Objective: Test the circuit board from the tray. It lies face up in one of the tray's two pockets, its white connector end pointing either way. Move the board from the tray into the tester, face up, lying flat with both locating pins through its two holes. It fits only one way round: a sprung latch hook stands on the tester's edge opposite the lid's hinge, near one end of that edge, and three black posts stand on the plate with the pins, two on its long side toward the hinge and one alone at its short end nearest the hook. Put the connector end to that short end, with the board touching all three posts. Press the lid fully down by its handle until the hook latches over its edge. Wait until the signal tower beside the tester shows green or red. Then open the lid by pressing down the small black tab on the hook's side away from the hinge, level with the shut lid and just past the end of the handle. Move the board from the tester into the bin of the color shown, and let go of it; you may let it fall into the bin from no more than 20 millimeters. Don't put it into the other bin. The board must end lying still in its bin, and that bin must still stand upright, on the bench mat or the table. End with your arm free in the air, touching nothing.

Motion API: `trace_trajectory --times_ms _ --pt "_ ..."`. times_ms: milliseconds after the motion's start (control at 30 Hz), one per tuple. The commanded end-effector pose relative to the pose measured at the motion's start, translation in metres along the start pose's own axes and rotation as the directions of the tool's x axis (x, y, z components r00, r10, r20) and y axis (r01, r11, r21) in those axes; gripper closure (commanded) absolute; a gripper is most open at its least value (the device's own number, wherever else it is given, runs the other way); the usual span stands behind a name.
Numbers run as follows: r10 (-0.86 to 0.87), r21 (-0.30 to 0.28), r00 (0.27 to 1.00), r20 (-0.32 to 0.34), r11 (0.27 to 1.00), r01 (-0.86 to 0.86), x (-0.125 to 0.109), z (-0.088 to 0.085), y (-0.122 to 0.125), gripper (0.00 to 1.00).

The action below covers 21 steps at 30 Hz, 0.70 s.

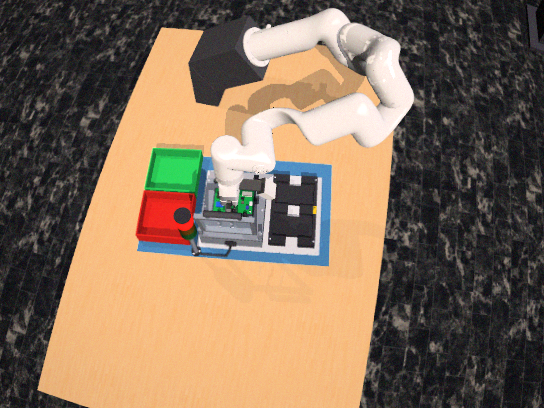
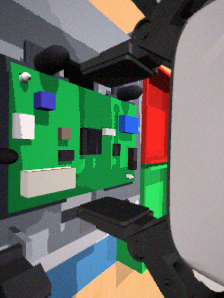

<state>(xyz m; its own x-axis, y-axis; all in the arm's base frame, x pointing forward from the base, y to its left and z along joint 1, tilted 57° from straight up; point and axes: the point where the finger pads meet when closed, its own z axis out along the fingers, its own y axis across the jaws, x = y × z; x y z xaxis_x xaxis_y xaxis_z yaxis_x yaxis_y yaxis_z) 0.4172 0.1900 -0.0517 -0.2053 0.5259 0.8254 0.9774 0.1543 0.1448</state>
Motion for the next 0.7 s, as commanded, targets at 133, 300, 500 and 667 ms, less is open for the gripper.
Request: trace_trajectory --times_ms 133,300,500,667 --pt "-0.001 -0.002 1.0 0.001 1.0 0.001 -0.0002 -0.0006 0.001 0.05" --pt "-0.001 -0.002 1.0 0.001 1.0 0.001 -0.0002 -0.0006 0.001 0.05" --pt "-0.001 -0.002 1.0 0.001 1.0 0.001 -0.0002 -0.0006 0.001 0.05" --pt "-0.001 -0.002 1.0 0.001 1.0 0.001 -0.0002 -0.0006 0.001 0.11"
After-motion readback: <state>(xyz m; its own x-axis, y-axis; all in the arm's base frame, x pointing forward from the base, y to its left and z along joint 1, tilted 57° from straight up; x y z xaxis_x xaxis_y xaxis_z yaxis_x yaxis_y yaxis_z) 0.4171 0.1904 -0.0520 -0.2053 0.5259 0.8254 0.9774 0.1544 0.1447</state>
